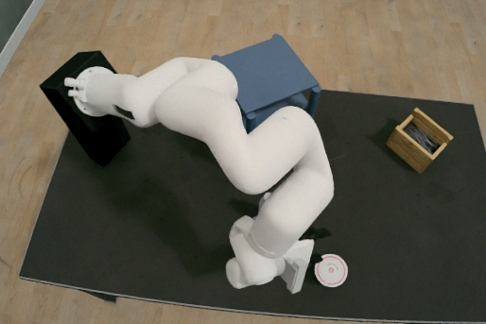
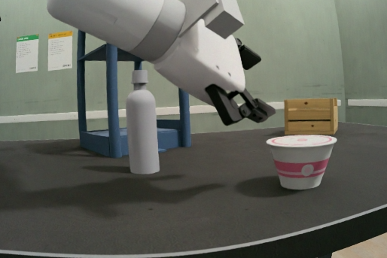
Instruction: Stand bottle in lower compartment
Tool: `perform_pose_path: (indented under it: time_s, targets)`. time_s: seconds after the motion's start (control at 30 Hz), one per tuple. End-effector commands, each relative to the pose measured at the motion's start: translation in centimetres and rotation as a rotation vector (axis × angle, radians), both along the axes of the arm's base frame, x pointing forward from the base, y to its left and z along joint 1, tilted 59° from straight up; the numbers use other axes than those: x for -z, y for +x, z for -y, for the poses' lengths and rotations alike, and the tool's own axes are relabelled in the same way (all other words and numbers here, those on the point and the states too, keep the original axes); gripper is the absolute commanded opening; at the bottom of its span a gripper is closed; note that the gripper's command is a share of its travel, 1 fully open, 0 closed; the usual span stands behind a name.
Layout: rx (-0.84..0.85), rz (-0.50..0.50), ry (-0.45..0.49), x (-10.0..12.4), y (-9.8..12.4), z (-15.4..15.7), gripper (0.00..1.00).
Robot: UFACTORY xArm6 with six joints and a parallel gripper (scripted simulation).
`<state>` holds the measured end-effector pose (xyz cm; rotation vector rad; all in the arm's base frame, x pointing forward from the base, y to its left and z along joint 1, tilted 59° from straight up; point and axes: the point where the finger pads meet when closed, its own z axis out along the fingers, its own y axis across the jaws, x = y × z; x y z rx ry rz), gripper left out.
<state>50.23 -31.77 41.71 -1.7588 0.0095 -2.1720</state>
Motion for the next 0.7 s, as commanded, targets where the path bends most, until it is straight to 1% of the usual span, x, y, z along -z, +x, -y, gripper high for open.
perform_pose_path:
  time_s: [0.0,0.57,0.63,0.67]
  targets:
    - [0.0,0.002,-0.002,-0.1,0.0,0.0,1.0]
    - [0.0,0.002,-0.002,-0.2,0.0,0.0,1.0]
    - [-0.001,0.003,-0.001,-0.6,-0.4,-0.2,1.0]
    - [-0.001,0.005,-0.001,-1.3,-0.8,-0.4,1.0]
